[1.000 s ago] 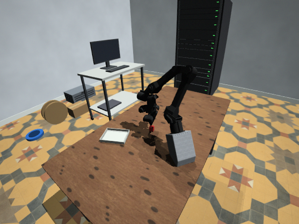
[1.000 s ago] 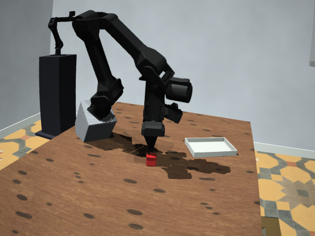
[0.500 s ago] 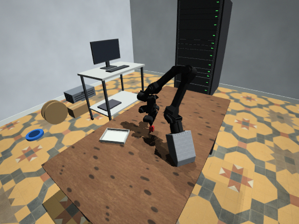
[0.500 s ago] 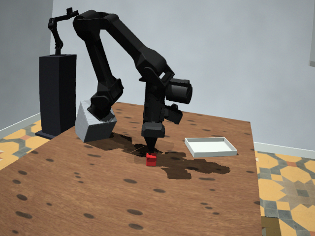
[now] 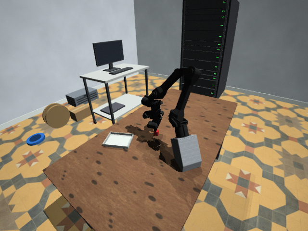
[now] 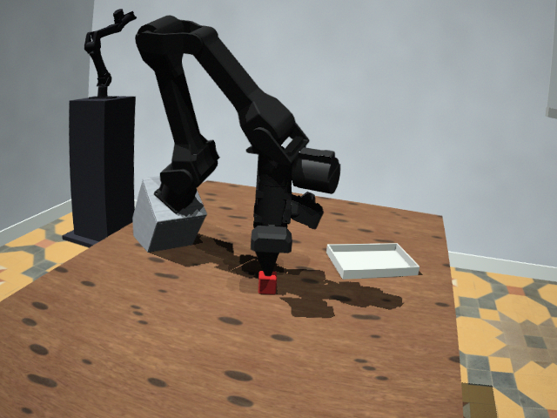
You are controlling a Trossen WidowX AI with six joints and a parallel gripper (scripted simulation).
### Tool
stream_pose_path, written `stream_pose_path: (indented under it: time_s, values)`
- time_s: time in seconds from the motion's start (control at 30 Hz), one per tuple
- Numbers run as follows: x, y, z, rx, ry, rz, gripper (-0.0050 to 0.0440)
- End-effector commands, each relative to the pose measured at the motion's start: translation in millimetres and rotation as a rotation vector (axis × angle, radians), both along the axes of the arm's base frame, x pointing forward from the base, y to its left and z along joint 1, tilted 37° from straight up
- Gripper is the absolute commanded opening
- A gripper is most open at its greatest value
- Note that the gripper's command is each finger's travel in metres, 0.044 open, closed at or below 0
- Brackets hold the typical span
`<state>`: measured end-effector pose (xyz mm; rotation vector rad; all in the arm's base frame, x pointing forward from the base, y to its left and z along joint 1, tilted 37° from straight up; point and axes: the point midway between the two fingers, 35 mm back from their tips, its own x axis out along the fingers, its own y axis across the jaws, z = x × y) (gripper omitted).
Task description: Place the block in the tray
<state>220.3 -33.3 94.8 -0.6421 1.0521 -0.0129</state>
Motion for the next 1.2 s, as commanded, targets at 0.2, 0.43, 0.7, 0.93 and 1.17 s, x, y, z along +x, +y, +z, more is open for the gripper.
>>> stream_pose_path:
  time_s: [0.2, 0.43, 0.7, 0.93, 1.17]
  values:
    - [2.4, -0.7, -3.8, 0.003, -0.001, 0.003, 0.0232]
    - [2.6, -0.7, -4.0, 0.003, -0.001, 0.003, 0.0232]
    - [2.6, -0.7, -4.0, 0.003, -0.001, 0.003, 0.0232]
    - [2.6, -0.7, -4.0, 0.003, -0.001, 0.003, 0.0232]
    - [2.6, -0.7, -4.0, 0.003, -0.001, 0.003, 0.0232]
